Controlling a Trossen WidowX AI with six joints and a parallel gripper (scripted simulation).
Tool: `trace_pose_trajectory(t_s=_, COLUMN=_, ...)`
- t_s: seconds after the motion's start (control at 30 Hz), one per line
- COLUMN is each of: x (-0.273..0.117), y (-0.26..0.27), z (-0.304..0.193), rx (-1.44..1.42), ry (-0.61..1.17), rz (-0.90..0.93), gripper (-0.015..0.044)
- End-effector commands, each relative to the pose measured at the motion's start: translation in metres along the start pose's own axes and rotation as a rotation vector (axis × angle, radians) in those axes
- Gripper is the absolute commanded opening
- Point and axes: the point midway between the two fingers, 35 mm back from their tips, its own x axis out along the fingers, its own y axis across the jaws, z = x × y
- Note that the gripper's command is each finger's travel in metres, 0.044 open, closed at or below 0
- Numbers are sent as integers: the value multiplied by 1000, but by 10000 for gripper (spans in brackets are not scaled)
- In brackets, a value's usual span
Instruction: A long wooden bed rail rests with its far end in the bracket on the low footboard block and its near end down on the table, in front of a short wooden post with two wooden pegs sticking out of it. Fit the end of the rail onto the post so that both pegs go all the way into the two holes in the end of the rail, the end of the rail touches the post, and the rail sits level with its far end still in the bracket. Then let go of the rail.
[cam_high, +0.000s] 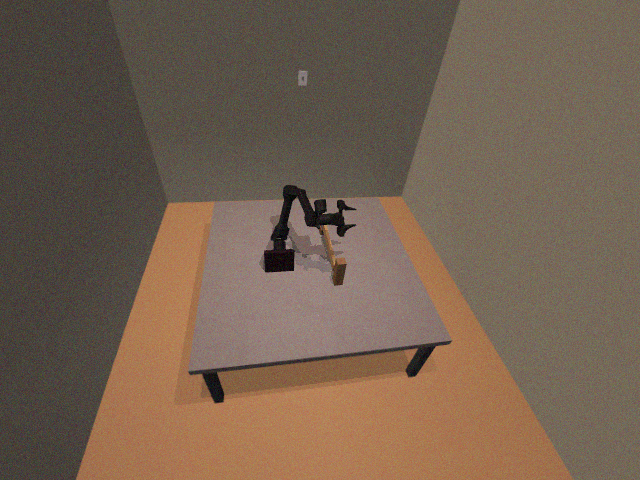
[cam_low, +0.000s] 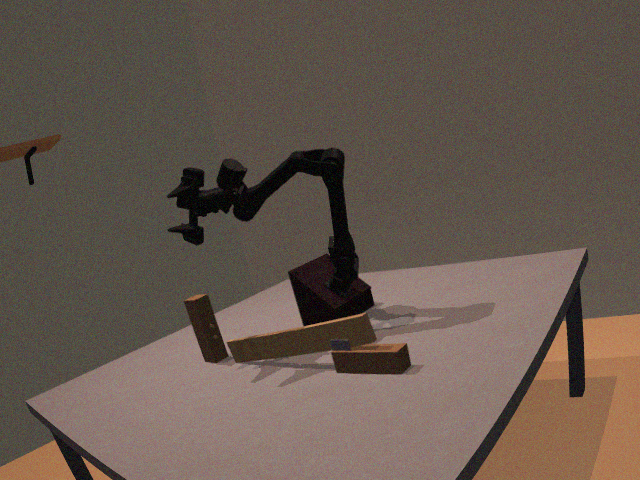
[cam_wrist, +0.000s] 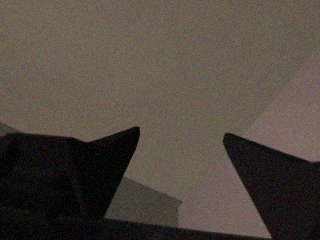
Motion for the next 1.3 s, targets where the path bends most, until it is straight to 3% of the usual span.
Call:
trace_pose_trajectory(t_s=0.0, x=1, y=-1, z=0, rx=-10, ry=0, rz=-4, gripper=426)
trace_pose_trajectory(t_s=0.3, x=39, y=-61, z=-14, rx=-510, ry=72, rz=-247, gripper=440)
trace_pose_trajectory(t_s=0.6, x=53, y=-128, z=-51, rx=-1043, ry=374, rz=-471, gripper=440)
trace_pose_trajectory(t_s=0.97, x=46, y=-169, z=-89, rx=-1387, ry=730, rz=-525, gripper=440)
trace_pose_trajectory(t_s=1.27, x=29, y=-194, z=-125, rx=-1633, ry=1090, rz=-455, gripper=440)
